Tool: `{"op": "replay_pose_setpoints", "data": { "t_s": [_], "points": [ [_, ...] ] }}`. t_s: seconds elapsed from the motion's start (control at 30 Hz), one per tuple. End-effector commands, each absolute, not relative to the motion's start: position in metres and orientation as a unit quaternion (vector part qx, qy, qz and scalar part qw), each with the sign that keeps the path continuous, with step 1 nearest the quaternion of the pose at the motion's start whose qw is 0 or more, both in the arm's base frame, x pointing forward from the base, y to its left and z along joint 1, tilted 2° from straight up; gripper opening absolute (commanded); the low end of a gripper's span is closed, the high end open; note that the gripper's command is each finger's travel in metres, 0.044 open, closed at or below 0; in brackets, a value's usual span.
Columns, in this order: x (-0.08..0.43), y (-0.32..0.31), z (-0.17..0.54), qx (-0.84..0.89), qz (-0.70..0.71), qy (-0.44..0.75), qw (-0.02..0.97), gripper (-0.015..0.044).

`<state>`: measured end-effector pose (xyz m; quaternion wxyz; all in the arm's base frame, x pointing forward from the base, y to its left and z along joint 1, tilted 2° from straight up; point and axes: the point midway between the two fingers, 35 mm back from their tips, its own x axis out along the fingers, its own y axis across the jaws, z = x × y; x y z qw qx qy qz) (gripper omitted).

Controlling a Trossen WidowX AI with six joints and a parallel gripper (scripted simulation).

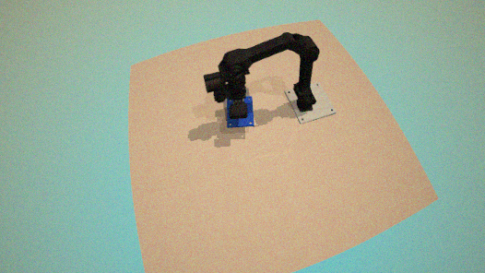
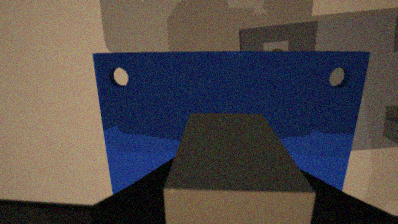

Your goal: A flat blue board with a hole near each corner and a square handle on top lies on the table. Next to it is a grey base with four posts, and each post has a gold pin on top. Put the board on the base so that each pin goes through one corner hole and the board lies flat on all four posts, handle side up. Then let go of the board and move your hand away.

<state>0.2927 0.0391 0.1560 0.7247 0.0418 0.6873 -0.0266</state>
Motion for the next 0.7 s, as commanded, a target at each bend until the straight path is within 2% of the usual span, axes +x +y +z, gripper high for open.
{"op": "replay_pose_setpoints", "data": {
  "t_s": [0.0, 0.67],
  "points": [
    [0.295, 0.029, 0.157, 0.039, -0.022, 0.687, 0.725, 0.0000],
    [0.300, -0.022, 0.157, 0.022, -0.008, 0.687, 0.727, 0.0000]
  ]
}}
